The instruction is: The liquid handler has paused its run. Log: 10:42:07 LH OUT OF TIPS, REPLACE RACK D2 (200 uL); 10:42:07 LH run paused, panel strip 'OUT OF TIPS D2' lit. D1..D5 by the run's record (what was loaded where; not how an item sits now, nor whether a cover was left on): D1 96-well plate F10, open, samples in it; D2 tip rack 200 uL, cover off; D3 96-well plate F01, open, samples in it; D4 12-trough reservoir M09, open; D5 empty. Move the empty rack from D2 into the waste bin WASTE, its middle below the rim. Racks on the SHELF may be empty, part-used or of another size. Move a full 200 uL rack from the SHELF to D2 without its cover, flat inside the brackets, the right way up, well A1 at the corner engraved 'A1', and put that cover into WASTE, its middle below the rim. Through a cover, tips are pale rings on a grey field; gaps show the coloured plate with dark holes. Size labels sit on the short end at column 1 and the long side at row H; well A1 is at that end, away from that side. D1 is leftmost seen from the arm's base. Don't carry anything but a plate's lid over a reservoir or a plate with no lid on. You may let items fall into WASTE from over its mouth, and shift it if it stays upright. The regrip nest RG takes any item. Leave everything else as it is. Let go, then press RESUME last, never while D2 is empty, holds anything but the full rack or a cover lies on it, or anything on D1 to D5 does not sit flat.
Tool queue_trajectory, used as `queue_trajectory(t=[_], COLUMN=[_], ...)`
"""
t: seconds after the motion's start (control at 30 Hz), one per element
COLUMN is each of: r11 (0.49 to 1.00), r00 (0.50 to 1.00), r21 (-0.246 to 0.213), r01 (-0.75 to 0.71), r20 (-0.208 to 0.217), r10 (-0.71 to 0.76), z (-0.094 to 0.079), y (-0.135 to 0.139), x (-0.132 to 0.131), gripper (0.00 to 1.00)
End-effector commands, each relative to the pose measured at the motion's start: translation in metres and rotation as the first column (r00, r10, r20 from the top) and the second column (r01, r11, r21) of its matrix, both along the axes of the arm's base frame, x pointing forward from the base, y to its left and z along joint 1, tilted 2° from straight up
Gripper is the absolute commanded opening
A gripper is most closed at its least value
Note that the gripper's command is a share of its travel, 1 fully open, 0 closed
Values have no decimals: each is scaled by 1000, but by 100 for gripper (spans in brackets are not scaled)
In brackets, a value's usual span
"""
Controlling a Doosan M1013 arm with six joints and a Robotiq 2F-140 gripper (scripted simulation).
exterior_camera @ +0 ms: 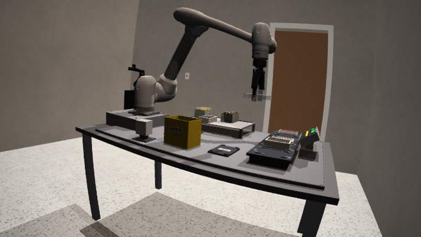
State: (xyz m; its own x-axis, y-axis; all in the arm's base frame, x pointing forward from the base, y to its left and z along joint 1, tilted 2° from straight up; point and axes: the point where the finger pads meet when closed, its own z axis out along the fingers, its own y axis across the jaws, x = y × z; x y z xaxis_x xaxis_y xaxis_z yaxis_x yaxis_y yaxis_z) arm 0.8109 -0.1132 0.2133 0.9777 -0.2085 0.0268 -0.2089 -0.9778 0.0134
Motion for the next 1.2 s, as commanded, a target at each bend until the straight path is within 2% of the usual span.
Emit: queue_trajectory(t=[0.0, 0.53, 0.6, 1.1, 1.17], r11=[1000, 1000, 1000, 1000, 1000], r00=[1000, 1000, 1000, 1000, 1000], r21=[0, 0, 0, 0, 0], r01=[-2, -2, -2, -2, -2], r20=[0, 0, 0, 0, 0], r10=[2, 2, 2, 2, 2], z=[0, 1, 1, 2, 2], y=[-8, -82, -82, -156, -156], x=[-1, -13, -13, -24, -24], gripper=[0, 0, 0, 0, 0])
